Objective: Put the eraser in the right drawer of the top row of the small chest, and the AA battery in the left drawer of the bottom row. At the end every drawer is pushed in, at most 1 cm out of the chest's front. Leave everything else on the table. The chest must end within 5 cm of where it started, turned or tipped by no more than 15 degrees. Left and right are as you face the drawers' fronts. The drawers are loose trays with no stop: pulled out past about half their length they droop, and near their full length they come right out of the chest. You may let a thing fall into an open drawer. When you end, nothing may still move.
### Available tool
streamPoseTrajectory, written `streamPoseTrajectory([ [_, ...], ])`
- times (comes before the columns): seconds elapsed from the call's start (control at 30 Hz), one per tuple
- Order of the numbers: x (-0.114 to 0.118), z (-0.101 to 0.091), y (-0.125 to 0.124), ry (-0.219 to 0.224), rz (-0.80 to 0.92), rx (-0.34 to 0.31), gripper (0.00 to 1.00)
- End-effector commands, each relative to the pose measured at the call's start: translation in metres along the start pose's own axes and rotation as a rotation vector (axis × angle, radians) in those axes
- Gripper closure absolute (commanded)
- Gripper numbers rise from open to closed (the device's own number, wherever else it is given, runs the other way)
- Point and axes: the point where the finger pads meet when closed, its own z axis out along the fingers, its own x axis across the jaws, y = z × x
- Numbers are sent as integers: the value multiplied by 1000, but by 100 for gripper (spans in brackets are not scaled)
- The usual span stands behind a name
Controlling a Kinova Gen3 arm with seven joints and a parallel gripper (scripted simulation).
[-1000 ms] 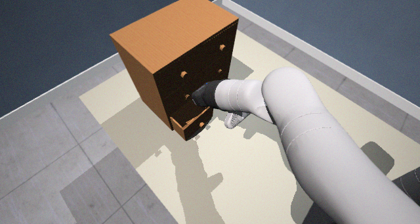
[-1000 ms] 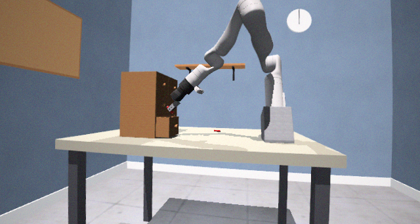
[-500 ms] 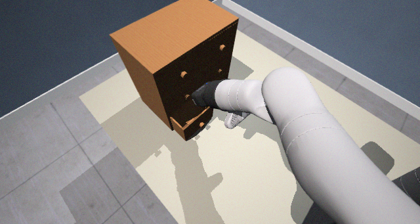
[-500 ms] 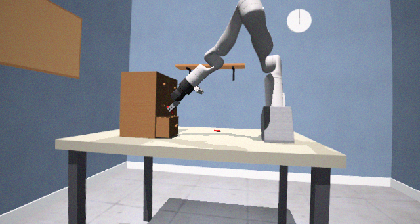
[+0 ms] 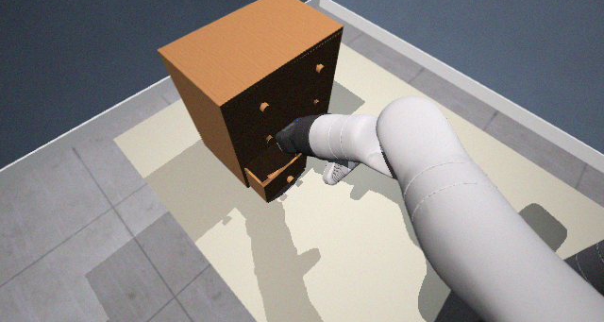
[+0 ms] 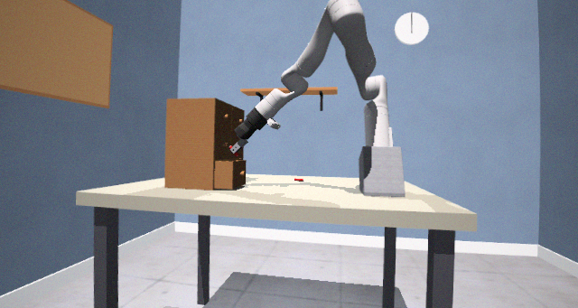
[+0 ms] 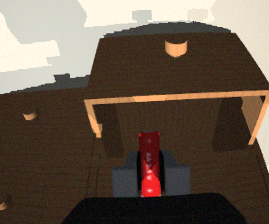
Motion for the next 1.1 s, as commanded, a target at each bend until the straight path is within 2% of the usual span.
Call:
streamPoseTrajectory([
  [0.0, 2, 0, 1, 3, 7, 0, 69],
  [0.2, 2, 0, 1, 3, 7, 0, 69],
  [0.3, 2, 0, 1, 3, 7, 0, 57],
  [0.33, 2, 0, 1, 3, 7, 0, 57],
  [0.37, 2, 0, 1, 3, 7, 0, 51],
  [0.4, 2, 0, 1, 3, 7, 0, 51],
  [0.43, 2, 0, 1, 3, 7, 0, 45],
  [0.47, 2, 0, 1, 3, 7, 0, 45],
  [0.5, 2, 0, 1, 3, 7, 0, 39],
  [0.53, 2, 0, 1, 3, 7, 0, 39],
  [0.57, 2, 0, 1, 3, 7, 0, 0],
  [1.07, 2, -1, 1, 3, 7, 0, 0],
])
